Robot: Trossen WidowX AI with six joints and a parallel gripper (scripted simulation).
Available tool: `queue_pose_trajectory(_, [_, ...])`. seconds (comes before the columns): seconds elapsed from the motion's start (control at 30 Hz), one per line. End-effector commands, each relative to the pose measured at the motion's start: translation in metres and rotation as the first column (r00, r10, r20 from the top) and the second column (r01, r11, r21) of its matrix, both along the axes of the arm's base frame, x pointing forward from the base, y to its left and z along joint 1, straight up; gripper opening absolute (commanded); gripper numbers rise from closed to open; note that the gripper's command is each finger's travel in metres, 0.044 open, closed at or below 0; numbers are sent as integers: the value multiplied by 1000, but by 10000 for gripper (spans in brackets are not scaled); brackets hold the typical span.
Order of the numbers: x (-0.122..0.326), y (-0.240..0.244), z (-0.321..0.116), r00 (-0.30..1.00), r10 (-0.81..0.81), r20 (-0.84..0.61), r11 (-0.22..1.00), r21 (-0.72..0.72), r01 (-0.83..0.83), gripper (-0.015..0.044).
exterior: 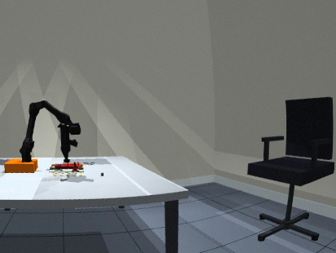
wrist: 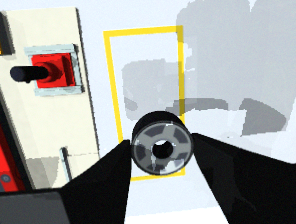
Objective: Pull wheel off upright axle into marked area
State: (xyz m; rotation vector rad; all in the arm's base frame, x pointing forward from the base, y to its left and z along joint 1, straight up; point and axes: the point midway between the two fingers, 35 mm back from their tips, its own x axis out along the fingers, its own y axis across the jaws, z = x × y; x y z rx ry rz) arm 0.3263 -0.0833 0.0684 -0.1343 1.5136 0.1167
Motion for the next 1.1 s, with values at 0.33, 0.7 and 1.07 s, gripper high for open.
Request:
queue_pose_trajectory(0.33, [-2, 0, -81, 1000, 3, -22, 1000, 1, -3, 0])
queue_pose_trajectory(0.7, [-1, 0, -77, 1000, 0, -16, 1000, 4, 0, 131])
queue_pose_trajectory(1.07, [-1, 0, -32, 1000, 2, -20, 1000, 2, -2, 300])
